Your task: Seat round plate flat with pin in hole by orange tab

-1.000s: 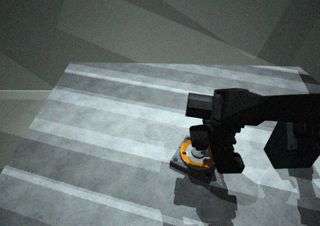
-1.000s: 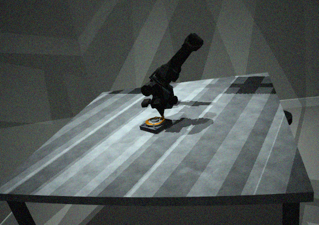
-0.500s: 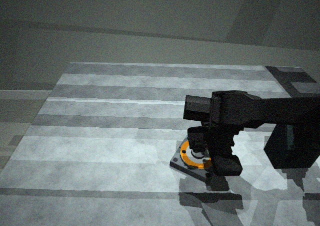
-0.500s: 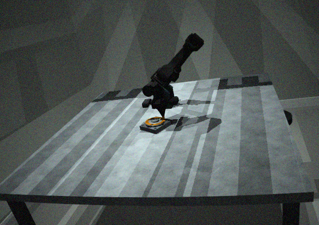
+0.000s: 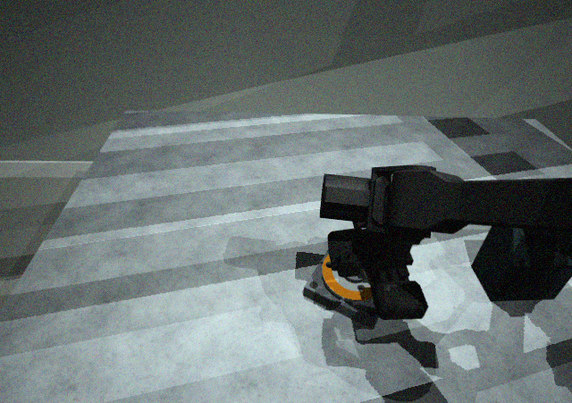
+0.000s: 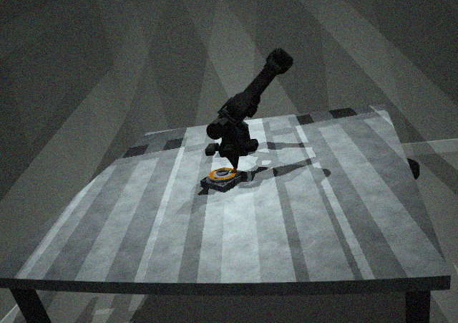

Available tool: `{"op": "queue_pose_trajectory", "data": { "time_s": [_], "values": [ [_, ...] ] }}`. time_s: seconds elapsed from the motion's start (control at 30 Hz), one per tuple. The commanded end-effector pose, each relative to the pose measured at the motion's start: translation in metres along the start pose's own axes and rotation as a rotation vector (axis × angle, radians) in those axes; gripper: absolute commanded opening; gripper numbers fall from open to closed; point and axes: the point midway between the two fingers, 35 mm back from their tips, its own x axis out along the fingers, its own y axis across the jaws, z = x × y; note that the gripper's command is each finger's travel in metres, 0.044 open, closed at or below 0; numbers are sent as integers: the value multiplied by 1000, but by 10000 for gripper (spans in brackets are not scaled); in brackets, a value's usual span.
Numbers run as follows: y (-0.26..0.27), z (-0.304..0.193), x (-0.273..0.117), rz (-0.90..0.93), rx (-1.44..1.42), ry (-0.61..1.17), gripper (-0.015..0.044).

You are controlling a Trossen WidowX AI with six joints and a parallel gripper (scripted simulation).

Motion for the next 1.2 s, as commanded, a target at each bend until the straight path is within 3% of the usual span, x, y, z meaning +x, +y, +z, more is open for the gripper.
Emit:
{"op": "queue_pose_trajectory", "data": {
  "time_s": [0.0, 1.17],
  "values": [
    [3, 7, -1, 3, -4, -7, 0],
    [6, 27, -1, 3, -5, -8, 0]
  ]
}}
